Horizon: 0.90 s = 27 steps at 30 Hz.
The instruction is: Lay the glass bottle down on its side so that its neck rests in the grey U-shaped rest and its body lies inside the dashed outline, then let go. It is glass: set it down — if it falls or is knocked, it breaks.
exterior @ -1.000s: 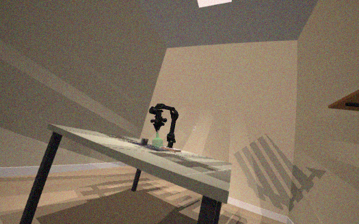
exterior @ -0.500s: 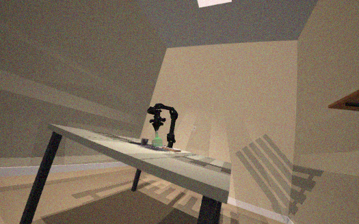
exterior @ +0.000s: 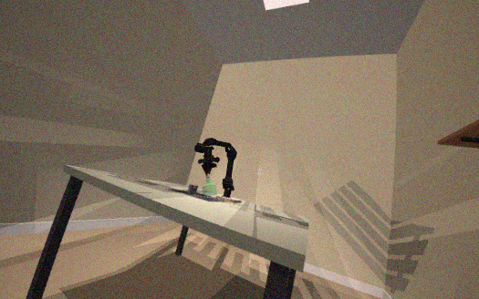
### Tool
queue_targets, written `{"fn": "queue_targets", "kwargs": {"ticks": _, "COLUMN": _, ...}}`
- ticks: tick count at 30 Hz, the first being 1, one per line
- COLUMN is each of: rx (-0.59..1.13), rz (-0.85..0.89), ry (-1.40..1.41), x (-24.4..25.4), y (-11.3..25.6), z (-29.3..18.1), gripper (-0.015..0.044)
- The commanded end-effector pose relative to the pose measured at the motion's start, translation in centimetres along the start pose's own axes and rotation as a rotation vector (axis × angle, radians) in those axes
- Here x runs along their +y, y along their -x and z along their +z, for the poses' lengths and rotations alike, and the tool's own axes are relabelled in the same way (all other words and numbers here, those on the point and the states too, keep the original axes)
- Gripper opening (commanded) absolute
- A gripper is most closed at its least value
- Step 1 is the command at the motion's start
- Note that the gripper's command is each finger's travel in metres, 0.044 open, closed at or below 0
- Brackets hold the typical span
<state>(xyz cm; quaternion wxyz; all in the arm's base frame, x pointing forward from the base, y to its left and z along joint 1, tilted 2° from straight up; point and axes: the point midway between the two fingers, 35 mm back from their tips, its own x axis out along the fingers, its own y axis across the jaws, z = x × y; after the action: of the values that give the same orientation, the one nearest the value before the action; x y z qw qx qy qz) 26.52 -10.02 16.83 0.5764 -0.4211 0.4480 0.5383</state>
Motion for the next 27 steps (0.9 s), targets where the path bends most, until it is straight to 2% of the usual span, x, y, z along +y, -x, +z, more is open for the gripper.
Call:
{"fn": "queue_targets", "kwargs": {"ticks": 1, "rx": 0.010, "rz": 0.001, "ry": -0.001, "x": 0.0, "y": 0.1, "z": -1.0, "gripper": 0.0104}}
{"fn": "queue_targets", "kwargs": {"ticks": 27, "rx": -0.045, "rz": -0.004, "ry": 0.004, "x": 0.1, "y": 0.2, "z": -2.8, "gripper": 0.0104}}
